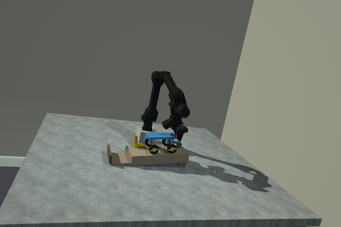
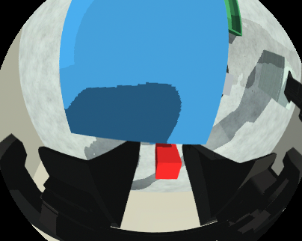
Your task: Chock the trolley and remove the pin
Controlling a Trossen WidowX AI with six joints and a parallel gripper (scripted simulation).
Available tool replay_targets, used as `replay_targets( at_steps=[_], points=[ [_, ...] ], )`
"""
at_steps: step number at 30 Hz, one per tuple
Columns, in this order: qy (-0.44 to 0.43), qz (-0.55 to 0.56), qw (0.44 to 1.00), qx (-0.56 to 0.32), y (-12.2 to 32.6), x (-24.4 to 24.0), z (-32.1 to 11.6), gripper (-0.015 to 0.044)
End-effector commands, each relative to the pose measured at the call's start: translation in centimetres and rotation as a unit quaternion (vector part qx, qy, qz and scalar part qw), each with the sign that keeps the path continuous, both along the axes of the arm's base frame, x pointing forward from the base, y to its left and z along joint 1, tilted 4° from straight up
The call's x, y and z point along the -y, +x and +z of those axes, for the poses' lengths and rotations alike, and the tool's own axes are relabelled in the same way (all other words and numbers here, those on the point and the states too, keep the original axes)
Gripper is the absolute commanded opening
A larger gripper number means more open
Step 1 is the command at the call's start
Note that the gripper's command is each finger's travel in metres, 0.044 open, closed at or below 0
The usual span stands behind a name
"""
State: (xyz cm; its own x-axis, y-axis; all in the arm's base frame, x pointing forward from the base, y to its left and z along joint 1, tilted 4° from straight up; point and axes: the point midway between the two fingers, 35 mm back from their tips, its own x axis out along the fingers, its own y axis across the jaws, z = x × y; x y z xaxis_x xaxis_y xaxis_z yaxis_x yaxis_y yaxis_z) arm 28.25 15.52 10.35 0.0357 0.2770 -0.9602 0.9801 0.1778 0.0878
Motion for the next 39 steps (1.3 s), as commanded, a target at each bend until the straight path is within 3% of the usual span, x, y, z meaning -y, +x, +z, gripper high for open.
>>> replay_targets(
  at_steps=[1,3,13,39],
  points=[
    [0.000,0.000,1.000,0.000,0.0,0.0,0.0,0.0138],
    [0.000,0.000,1.000,0.000,0.0,0.0,0.0,0.0085],
    [0.000,0.000,1.000,0.000,0.0,0.0,0.1,0.0000],
    [-0.001,-0.002,1.000,-0.002,-0.4,0.4,1.9,0.0000]
  ],
)
